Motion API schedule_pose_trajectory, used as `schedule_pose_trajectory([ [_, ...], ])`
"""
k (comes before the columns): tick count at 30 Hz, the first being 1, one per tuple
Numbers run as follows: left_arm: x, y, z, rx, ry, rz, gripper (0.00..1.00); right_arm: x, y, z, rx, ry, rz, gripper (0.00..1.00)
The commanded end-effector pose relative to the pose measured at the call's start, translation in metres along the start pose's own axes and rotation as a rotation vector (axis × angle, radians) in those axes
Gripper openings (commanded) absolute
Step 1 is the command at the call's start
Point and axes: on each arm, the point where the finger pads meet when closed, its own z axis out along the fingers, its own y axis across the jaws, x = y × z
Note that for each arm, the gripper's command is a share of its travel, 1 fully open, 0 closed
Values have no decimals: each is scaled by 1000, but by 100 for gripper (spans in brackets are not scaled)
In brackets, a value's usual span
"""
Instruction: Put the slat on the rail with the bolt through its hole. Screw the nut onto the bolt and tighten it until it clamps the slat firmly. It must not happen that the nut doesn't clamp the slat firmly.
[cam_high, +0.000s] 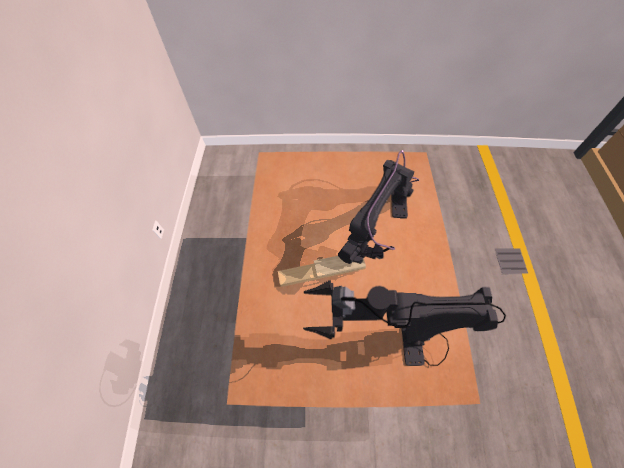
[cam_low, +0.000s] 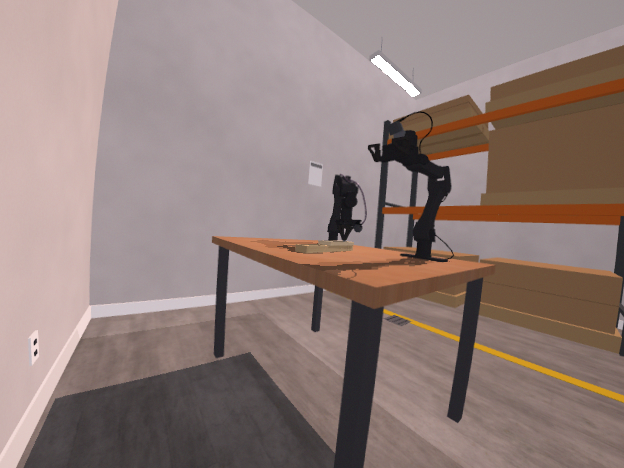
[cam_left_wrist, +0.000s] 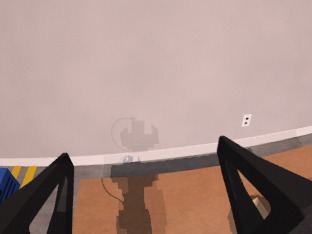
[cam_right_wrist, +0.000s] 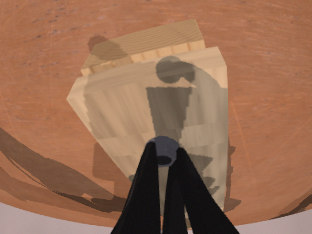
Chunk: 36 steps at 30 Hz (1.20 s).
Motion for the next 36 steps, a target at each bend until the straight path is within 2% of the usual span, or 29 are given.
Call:
schedule_pose_trajectory([
  [1, -9, 0, -3, 6, -26, 2, 100, -5, -1, 1, 9, -11, -1, 12],
  [19, -9, 0, -3, 6, -26, 2, 100, -5, -1, -1, 11, -10, 4, 12],
  [36, -9, 0, -3, 6, -26, 2, 100, -5, -1, -1, 9, -12, 291, 12],
])
